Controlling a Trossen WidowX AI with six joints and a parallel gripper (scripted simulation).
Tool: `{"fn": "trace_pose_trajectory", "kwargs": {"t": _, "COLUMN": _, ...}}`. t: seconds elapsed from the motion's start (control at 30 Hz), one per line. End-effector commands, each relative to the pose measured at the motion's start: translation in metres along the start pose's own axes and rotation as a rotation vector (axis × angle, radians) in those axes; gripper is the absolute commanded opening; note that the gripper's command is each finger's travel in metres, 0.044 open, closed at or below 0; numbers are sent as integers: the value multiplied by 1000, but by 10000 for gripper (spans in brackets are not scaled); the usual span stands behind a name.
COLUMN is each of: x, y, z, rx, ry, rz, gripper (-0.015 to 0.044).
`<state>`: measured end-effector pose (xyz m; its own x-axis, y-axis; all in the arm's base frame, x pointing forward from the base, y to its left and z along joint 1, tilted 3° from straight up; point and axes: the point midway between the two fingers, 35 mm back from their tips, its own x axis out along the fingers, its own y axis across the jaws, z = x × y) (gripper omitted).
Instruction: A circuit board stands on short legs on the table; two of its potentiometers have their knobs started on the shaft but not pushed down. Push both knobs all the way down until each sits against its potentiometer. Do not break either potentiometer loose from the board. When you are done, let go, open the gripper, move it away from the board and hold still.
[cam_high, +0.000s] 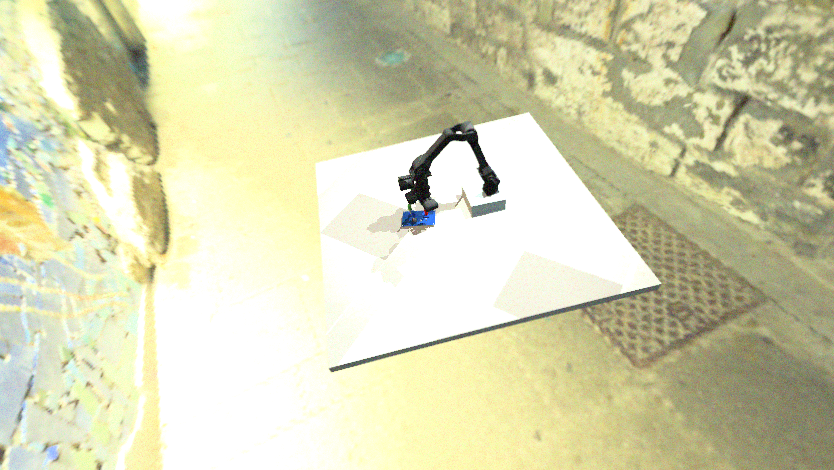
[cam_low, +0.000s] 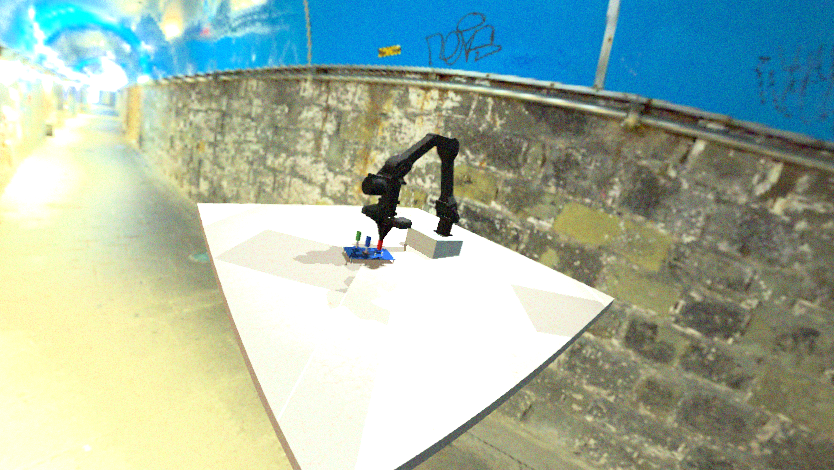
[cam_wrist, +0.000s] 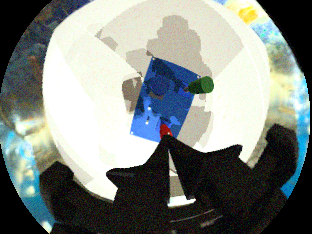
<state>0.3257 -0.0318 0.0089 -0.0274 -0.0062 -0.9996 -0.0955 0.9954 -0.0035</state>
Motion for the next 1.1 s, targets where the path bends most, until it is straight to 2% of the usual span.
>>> {"fn": "trace_pose_trajectory", "kwargs": {"t": 0.0, "x": 6, "y": -1, "z": 2, "rx": -4, "ry": 4, "rz": -1, "gripper": 0}}
{"fn": "trace_pose_trajectory", "kwargs": {"t": 0.6, "x": -20, "y": -1, "z": 2, "rx": -4, "ry": 4, "rz": -1, "gripper": 0}}
{"fn": "trace_pose_trajectory", "kwargs": {"t": 0.87, "x": -15, "y": 0, "z": 2, "rx": 0, "ry": 4, "rz": 1, "gripper": 210}}
{"fn": "trace_pose_trajectory", "kwargs": {"t": 1.07, "x": -25, "y": 3, "z": 14, "rx": 98, "ry": -66, "rz": 31, "gripper": 53}}
